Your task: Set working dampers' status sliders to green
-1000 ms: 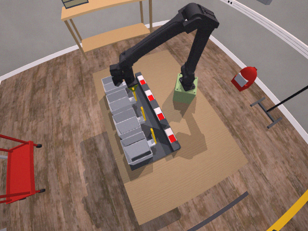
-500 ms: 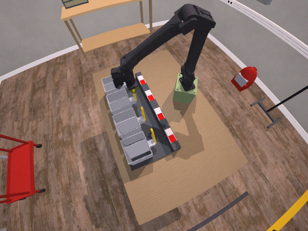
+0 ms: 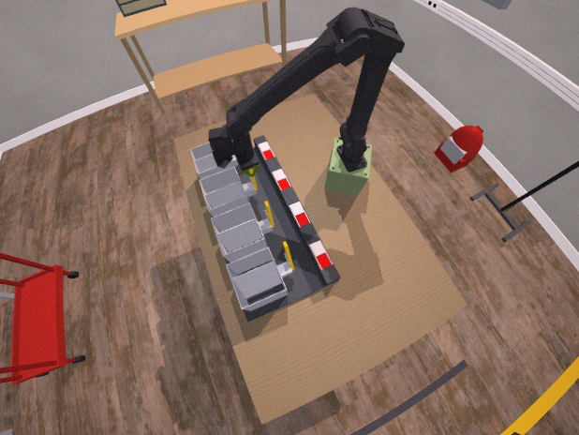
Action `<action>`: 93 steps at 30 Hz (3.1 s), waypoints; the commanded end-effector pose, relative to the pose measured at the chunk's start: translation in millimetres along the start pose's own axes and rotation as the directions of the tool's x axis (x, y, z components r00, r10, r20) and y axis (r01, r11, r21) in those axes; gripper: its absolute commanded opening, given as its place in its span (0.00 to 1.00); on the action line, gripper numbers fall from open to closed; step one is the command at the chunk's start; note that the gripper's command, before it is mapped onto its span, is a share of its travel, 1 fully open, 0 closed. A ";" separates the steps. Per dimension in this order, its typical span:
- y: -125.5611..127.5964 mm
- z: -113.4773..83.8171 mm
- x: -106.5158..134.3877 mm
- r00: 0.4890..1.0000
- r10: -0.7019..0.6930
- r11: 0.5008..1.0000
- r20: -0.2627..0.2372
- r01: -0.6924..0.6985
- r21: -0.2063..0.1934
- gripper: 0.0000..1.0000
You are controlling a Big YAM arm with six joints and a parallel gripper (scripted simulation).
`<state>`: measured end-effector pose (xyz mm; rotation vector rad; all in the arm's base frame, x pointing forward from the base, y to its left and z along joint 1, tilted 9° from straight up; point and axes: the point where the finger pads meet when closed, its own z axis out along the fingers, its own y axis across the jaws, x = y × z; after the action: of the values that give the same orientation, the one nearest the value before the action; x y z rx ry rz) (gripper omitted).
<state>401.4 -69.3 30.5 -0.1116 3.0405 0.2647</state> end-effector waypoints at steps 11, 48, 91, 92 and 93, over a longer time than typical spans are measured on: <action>2.1 3.1 -1.8 1.000 0.003 1.000 0.009 -0.003 0.001 0.36; 1.0 2.9 -1.5 1.000 0.004 1.000 0.008 -0.004 0.003 0.17; -15.0 -7.8 -15.9 1.000 -0.001 0.999 0.025 0.002 -0.053 0.17; -15.7 -7.7 -15.8 1.000 -0.001 0.998 0.025 0.003 -0.060 0.17; -16.6 -7.6 -15.7 1.000 -0.001 0.998 0.025 0.003 -0.067 0.17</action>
<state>401.8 -73.6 29.5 -0.1126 3.0235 0.3528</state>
